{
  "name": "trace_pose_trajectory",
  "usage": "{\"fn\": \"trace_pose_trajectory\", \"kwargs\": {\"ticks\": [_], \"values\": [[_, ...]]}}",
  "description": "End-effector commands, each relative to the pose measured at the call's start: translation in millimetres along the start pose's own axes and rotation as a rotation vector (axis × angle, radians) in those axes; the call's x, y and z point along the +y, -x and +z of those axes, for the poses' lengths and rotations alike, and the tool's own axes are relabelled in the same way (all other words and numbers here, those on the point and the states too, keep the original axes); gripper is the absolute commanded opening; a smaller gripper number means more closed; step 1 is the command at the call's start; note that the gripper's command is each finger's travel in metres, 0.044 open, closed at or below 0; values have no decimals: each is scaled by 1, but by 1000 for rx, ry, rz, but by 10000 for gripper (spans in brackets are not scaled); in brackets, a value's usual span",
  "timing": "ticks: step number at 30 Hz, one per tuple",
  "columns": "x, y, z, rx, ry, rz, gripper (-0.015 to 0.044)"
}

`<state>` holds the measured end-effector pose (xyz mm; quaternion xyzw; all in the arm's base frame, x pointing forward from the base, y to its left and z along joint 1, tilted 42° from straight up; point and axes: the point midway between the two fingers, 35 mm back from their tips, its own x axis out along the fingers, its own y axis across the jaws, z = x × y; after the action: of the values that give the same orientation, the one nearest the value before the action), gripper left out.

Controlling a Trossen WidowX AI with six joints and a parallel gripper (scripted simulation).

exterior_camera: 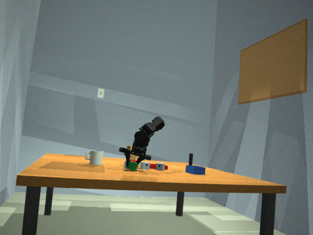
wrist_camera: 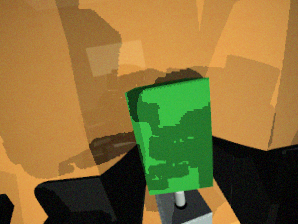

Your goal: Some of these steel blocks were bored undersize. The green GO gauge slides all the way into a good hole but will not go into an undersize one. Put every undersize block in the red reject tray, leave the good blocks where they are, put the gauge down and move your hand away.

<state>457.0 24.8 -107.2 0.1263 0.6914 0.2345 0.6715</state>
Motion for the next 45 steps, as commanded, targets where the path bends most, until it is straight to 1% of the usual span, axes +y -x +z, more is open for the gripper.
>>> {"fn": "trace_pose_trajectory", "kwargs": {"ticks": [1,45], "values": [[-1,2,3,-5,-4,0,0],[-3,2,-9,-5,-4,0,0]]}}
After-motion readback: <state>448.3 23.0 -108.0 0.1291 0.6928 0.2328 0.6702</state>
